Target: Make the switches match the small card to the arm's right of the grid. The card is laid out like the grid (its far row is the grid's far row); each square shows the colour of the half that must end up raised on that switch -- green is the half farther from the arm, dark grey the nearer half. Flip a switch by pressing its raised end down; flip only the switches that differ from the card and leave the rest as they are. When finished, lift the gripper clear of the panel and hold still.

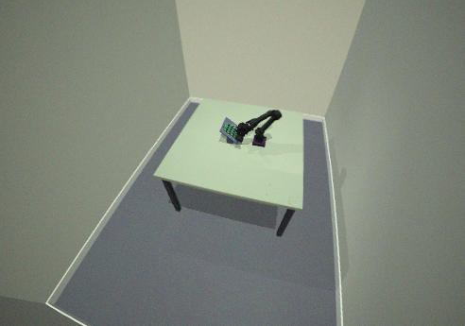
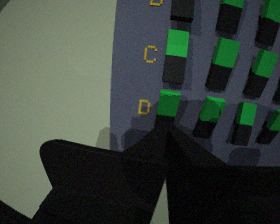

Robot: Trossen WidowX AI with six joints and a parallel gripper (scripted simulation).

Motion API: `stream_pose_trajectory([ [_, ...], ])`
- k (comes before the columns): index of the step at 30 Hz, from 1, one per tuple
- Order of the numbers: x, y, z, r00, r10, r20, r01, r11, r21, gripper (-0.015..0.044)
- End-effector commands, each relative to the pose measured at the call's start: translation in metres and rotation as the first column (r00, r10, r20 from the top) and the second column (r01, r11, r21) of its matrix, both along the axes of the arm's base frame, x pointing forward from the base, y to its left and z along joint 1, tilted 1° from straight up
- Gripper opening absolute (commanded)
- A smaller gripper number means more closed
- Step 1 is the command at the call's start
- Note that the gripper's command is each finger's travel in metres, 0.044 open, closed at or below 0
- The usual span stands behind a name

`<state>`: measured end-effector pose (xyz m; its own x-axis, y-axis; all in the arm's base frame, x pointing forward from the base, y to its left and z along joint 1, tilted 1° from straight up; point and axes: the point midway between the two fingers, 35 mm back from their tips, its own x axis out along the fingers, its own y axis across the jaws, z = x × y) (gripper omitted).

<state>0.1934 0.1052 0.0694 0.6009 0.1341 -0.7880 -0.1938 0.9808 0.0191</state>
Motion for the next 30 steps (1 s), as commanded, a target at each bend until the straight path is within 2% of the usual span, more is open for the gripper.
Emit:
stream_pose_trajectory([
  [1,-0.008,0.001,0.015,1.000,-0.001,-0.005,0.001,1.000,0.003,0.0000],
  [5,-0.035,-0.007,0.050,1.000,0.002,-0.024,-0.002,1.000,-0.001,0.0000],
  [12,-0.035,-0.008,0.052,1.000,0.002,-0.026,-0.002,1.000,-0.001,0.0000],
  [23,0.021,-0.043,0.095,1.000,0.002,-0.023,-0.002,1.000,-0.006,0.0000],
  [30,0.025,-0.047,0.098,1.000,0.002,-0.018,-0.002,1.000,-0.007,0.0000],
])
